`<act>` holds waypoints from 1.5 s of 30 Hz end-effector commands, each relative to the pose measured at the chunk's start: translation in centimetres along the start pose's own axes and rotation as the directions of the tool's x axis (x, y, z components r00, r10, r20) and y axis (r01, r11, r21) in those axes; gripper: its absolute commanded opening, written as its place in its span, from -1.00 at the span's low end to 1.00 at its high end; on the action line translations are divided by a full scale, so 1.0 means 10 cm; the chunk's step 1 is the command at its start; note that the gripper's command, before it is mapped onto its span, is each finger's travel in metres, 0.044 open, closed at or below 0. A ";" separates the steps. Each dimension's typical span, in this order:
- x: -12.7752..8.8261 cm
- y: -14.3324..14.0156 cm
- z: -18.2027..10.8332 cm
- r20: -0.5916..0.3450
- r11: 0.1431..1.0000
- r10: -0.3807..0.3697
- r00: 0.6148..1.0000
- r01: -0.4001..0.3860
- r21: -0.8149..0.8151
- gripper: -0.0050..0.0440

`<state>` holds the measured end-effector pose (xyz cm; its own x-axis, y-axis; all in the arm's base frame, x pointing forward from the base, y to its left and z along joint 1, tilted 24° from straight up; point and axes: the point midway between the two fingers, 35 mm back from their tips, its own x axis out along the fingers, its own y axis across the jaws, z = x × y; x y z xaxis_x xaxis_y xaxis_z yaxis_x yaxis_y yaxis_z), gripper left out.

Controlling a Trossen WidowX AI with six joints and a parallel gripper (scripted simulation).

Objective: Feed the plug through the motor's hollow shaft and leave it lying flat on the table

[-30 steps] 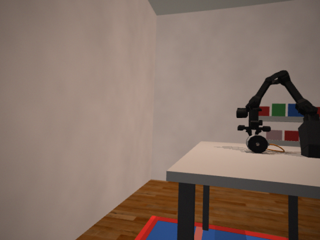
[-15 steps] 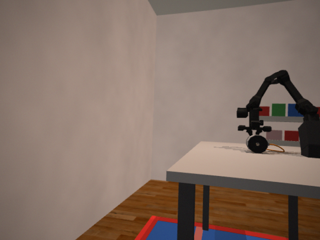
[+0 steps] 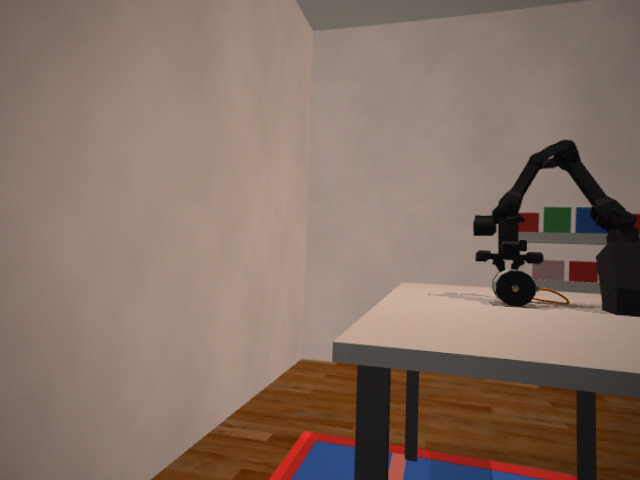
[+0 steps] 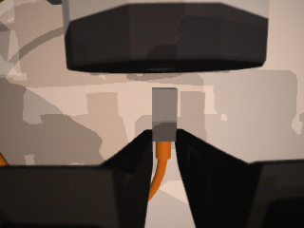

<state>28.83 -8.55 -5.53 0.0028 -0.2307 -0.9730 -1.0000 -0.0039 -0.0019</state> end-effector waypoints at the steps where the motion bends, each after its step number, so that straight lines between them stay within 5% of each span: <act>1: 0.01 0.00 0.04 -0.003 1.000 0.001 1.000 -0.001 0.003 -0.80; 45: 0.04 0.00 0.15 -0.003 1.000 0.001 1.000 -0.001 0.003 -0.80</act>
<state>28.86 -7.27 -6.15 0.0016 -0.2345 -0.9721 -1.0000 -0.0056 -0.0003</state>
